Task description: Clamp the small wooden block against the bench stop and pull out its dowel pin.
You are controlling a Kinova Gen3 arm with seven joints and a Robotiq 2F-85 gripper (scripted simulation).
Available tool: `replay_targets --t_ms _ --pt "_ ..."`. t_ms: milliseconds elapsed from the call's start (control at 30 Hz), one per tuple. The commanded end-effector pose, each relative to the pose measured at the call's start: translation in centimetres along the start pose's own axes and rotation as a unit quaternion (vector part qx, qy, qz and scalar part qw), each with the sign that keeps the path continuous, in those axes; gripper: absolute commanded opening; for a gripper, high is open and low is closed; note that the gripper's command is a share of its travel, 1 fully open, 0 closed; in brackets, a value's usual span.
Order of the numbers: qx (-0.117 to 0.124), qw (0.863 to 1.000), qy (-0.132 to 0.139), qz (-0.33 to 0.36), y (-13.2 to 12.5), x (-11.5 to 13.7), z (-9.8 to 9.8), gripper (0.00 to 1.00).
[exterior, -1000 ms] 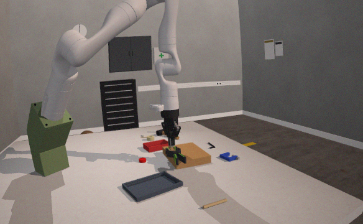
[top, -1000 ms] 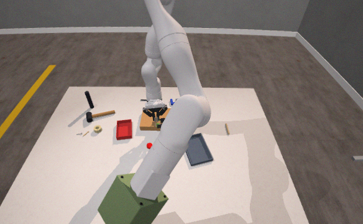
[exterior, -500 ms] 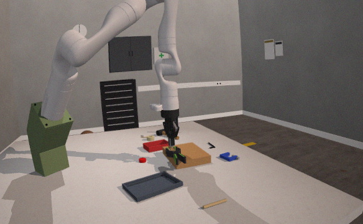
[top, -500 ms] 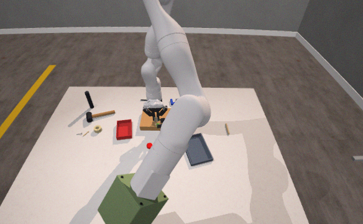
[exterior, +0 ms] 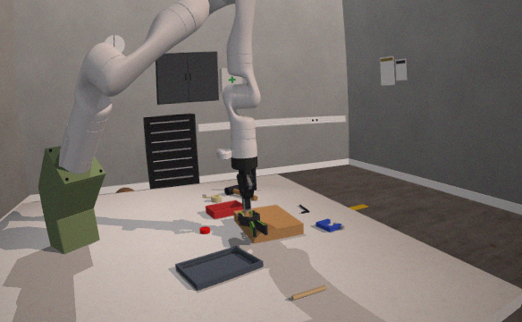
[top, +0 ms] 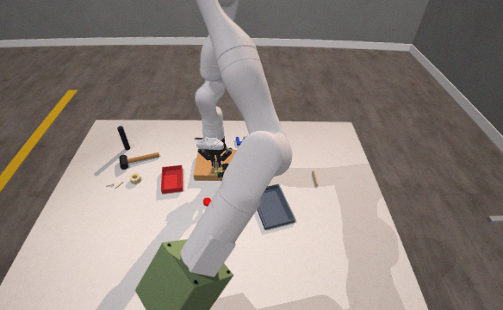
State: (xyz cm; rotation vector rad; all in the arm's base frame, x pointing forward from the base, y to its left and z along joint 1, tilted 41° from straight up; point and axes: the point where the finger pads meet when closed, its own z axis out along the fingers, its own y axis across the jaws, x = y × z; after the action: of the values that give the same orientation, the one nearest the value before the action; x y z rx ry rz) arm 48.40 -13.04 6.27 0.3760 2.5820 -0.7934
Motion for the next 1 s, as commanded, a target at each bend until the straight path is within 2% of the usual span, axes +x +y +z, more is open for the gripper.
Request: replay_targets --t_ms 0,533,967 --pt "-0.003 1.000 -0.003 0.014 0.16 -0.10 -0.07 0.10" --pt "-0.003 0.996 -0.003 0.090 0.16 -0.12 -0.08 0.10" --pt "-0.003 0.987 -0.003 0.163 0.15 -0.13 -0.10 0.10"
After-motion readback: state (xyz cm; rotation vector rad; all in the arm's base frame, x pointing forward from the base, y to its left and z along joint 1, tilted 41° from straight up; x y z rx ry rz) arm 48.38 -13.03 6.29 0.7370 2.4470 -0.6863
